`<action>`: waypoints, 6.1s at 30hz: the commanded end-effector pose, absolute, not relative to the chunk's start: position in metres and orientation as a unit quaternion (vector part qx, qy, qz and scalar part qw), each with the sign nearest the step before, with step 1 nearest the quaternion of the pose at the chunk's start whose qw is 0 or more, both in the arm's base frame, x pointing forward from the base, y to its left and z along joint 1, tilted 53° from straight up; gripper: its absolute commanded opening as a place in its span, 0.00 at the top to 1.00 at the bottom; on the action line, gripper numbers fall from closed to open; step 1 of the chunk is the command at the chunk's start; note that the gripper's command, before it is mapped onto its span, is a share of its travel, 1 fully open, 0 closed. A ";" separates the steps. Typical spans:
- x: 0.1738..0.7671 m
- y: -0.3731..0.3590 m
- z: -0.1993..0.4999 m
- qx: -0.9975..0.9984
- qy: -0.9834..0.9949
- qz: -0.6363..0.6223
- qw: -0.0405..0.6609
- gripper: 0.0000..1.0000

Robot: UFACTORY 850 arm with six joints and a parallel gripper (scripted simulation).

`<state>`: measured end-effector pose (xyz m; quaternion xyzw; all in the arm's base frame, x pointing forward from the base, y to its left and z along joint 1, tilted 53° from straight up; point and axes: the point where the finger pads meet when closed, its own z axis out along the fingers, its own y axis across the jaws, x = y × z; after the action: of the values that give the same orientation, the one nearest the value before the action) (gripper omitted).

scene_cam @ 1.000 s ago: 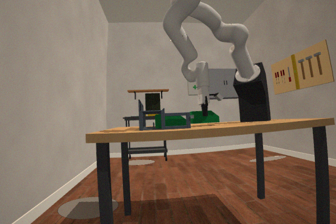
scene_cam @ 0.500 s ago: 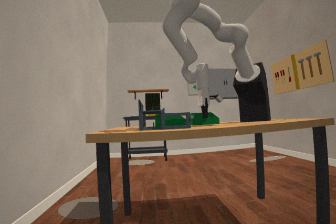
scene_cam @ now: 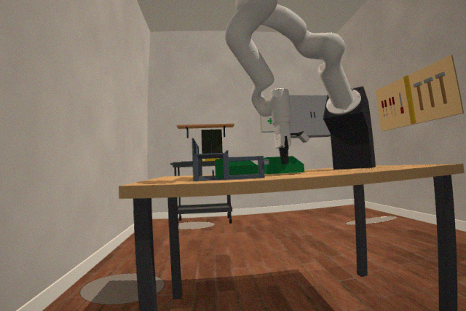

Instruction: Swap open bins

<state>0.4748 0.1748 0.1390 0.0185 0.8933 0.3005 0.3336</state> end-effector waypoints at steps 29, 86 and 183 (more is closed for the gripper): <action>0.478 0.178 0.135 0.019 0.893 0.300 0.334 0.74; 0.468 0.169 0.145 0.019 0.893 0.300 0.334 0.74; 0.418 0.125 0.195 0.019 0.893 0.300 0.334 1.00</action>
<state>0.4177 0.1254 0.1949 0.0186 0.8934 0.3005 0.3335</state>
